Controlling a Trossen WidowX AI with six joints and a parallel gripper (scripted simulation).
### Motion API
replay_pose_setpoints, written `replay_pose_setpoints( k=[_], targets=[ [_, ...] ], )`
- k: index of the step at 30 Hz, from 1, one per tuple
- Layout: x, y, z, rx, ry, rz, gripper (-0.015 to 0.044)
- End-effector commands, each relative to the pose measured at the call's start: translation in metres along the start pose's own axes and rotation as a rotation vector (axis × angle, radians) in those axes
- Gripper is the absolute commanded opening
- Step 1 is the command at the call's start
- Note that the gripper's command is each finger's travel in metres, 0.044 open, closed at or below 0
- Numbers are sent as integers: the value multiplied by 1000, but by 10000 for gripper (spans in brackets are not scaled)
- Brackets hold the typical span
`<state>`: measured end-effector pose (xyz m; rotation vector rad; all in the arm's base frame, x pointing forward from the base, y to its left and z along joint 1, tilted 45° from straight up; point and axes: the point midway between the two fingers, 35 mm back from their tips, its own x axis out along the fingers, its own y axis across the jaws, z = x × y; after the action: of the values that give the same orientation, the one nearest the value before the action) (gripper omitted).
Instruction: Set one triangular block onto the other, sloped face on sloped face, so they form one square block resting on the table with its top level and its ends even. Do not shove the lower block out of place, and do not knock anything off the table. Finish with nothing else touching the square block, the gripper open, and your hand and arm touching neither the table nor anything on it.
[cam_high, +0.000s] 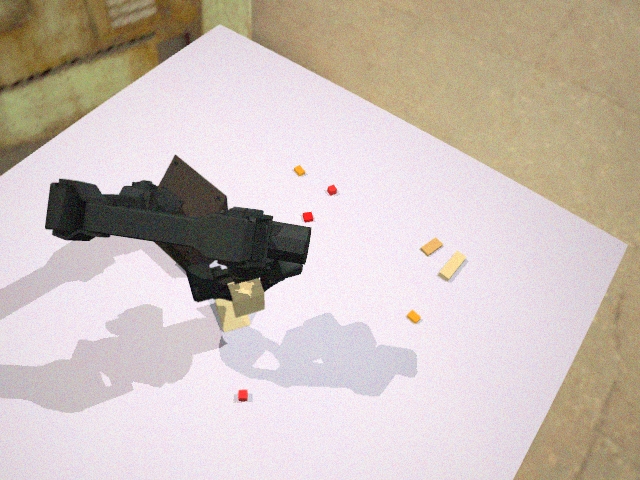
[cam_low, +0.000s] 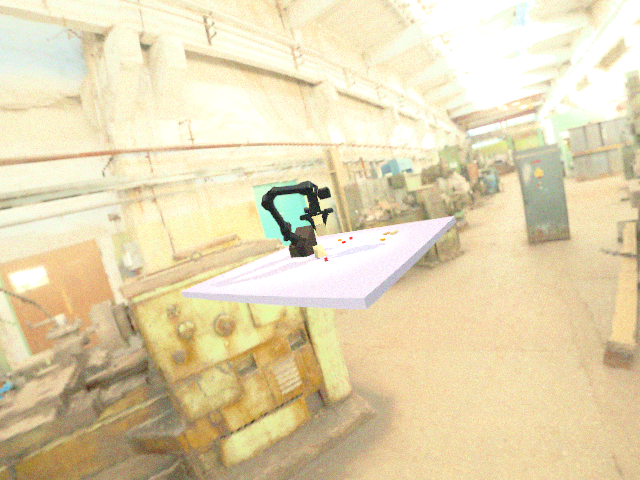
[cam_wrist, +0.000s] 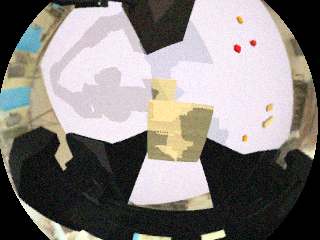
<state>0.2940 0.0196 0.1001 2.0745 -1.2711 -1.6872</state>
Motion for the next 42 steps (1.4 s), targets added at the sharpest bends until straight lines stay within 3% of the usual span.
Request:
replay_pose_setpoints(
  k=[1, 7, 26, 42],
  targets=[
    [-5, 16, -12, -4, 9, 2, 0],
    [-3, 21, -14, -6, 9, 5, 0],
    [66, 22, 14, -6, 10, 7, 0],
    [96, 22, 25, -7, 18, 3, 0]
  ],
)
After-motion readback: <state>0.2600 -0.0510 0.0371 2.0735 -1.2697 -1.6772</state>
